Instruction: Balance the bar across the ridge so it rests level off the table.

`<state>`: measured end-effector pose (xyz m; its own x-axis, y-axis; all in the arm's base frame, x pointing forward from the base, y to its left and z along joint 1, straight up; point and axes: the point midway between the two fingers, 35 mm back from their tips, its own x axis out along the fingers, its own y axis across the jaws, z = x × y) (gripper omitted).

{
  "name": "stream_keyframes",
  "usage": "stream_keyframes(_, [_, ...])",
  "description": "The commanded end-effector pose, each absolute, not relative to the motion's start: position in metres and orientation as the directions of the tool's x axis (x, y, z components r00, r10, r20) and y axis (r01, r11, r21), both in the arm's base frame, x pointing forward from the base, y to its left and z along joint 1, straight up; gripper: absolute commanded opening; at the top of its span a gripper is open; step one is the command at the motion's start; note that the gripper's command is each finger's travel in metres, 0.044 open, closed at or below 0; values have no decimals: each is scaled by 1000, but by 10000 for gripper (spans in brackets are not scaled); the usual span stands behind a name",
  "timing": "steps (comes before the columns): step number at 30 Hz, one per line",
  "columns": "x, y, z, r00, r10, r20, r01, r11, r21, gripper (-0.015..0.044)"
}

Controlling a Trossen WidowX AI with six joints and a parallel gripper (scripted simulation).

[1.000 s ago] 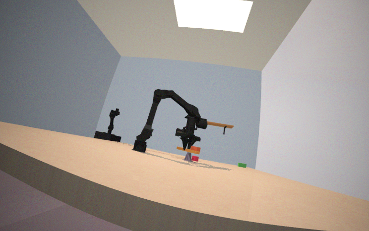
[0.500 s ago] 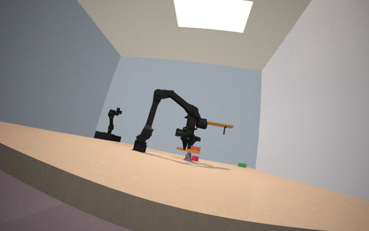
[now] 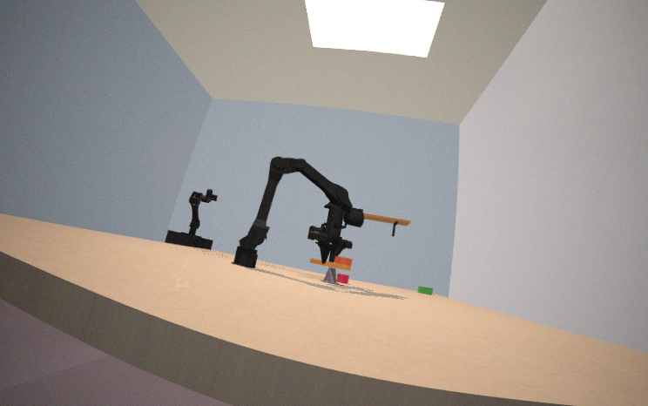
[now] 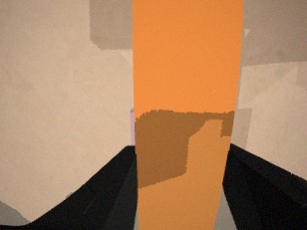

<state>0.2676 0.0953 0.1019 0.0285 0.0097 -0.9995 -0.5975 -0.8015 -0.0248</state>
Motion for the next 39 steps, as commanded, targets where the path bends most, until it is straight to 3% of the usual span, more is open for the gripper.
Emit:
stream_keyframes(1, [267, 95, 101, 27, 9, -1000, -594, -804, -23, 0])
stream_keyframes(33, [268, 95, 102, 28, 10, -1000, -597, -802, -25, 0])
stream_keyframes(39, [268, 95, 102, 28, 10, -1000, -597, -802, -25, 158])
